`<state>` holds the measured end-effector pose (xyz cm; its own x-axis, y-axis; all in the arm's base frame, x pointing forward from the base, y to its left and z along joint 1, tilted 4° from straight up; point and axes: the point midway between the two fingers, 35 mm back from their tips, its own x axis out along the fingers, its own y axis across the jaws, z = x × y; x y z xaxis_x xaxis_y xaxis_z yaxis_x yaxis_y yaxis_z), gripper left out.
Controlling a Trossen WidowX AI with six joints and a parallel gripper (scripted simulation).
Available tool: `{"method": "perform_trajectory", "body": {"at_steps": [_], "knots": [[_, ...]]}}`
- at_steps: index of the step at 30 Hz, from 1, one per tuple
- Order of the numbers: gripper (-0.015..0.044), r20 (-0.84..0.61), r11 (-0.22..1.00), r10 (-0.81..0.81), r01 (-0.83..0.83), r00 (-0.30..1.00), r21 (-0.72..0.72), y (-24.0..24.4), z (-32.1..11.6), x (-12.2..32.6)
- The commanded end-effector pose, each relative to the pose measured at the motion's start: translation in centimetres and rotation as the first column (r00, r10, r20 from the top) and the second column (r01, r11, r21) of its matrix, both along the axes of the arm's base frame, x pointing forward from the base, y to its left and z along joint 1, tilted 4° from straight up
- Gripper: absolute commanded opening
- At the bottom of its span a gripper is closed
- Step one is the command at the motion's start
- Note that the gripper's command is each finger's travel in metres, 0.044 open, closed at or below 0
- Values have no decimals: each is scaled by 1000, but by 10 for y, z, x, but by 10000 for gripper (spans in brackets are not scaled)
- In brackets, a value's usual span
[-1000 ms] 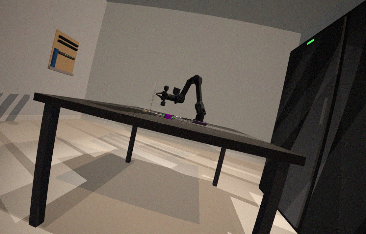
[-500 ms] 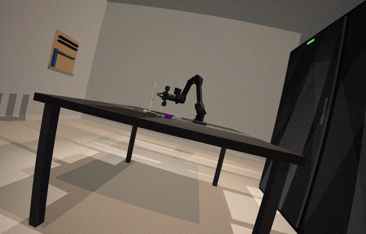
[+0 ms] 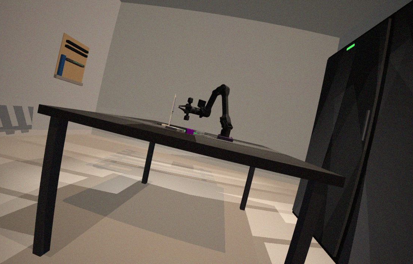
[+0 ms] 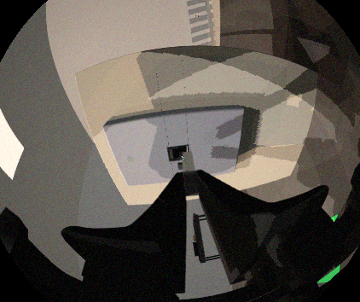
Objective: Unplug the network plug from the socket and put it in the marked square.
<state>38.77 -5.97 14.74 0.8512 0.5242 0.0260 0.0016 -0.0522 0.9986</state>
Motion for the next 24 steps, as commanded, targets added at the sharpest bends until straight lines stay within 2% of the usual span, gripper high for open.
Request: {"method": "perform_trajectory", "body": {"at_steps": [1,24], "knots": [[0,6,1000,3,-3,1000,-4,-1,2,-4],[0,4,1000,3,-3,1000,-4,-9,1,-21]]}}
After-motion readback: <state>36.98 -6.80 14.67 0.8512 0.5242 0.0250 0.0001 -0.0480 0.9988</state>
